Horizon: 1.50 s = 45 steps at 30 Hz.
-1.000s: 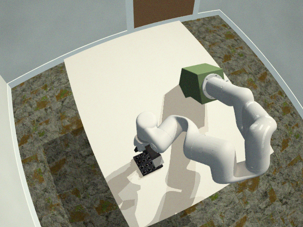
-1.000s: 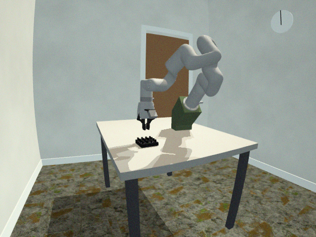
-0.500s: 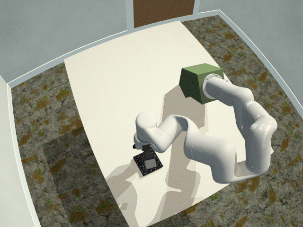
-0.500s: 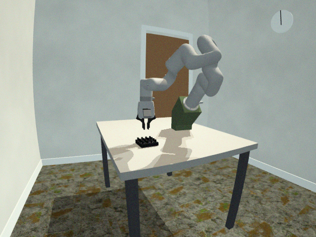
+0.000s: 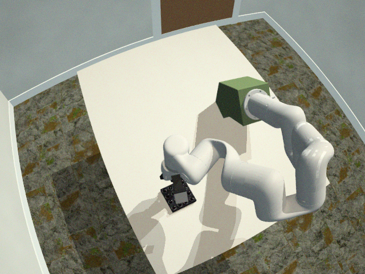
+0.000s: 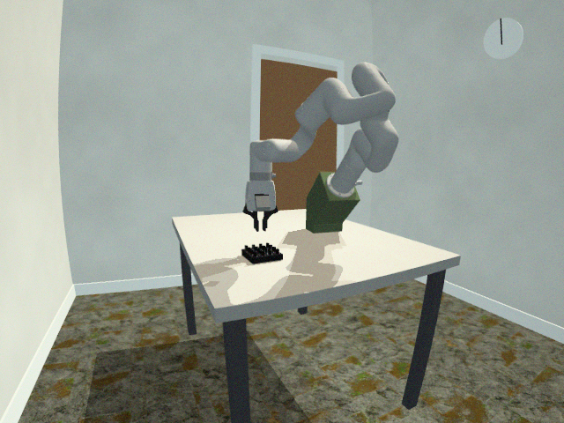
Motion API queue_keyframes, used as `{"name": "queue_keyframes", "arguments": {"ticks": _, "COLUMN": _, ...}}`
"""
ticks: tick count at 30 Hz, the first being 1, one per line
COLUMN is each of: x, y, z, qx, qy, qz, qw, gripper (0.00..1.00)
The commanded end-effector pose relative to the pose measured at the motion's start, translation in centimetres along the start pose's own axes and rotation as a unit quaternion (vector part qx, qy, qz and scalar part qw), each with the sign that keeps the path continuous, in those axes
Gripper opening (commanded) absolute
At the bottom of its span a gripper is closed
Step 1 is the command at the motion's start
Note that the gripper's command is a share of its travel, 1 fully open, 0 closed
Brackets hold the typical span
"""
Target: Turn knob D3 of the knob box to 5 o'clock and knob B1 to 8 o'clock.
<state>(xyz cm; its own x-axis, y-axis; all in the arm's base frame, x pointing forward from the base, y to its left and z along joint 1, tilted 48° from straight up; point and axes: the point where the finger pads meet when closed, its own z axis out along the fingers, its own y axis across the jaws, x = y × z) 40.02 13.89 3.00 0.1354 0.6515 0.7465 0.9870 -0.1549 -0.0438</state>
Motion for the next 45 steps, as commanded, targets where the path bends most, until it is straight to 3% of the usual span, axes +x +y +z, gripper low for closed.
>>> {"name": "queue_keyframes", "arguments": {"ticks": 1, "x": 0.0, "y": 0.1, "z": -0.1, "qx": -0.001, "qy": 0.000, "qz": 0.000, "qw": 1.000, "gripper": 0.19}}
{"name": "queue_keyframes", "arguments": {"ticks": 32, "x": 0.0, "y": 0.1, "z": 0.2, "qx": -0.001, "qy": 0.000, "qz": 0.000, "qw": 1.000, "gripper": 0.19}}
{"name": "queue_keyframes", "arguments": {"ticks": 45, "x": 0.0, "y": 0.1, "z": 1.6, "qx": -0.001, "qy": 0.000, "qz": 0.000, "qw": 1.000, "gripper": 0.19}}
